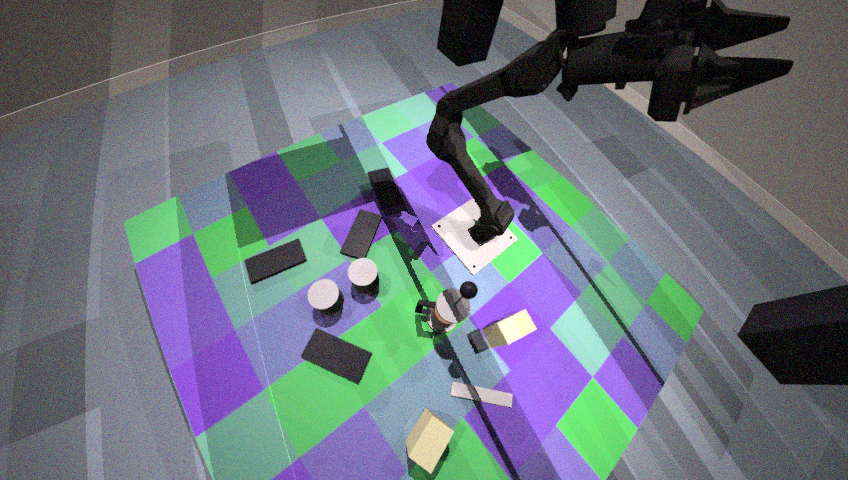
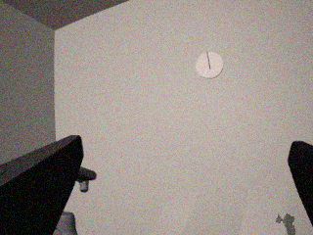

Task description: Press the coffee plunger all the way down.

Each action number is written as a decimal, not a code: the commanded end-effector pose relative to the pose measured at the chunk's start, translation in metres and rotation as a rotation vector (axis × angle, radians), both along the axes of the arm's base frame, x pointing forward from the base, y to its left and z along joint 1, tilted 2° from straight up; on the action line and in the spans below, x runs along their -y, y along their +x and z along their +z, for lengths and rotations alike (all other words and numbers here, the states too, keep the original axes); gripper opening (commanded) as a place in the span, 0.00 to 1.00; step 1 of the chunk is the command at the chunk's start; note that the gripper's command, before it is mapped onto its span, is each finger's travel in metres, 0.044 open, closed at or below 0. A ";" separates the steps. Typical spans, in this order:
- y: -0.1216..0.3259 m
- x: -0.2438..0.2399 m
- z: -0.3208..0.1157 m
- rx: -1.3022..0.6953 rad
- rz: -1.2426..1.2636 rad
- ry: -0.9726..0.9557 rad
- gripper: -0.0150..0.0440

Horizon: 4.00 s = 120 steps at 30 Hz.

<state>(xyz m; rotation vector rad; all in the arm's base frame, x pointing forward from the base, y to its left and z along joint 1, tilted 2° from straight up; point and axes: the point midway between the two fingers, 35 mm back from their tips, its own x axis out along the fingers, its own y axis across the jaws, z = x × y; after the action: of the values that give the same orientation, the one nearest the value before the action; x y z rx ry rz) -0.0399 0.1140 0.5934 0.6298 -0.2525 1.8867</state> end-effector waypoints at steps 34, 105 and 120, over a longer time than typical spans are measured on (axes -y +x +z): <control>0.226 0.009 -0.255 -0.250 -1.258 -1.112 1.00; 0.258 -0.010 -0.330 -0.249 -1.259 -1.108 0.47; 0.261 -0.011 -0.354 -0.249 -1.259 -1.108 0.47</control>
<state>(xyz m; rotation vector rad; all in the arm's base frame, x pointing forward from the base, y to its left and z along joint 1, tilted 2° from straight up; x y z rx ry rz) 0.2205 0.1250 0.2636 -0.1043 0.4161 0.5091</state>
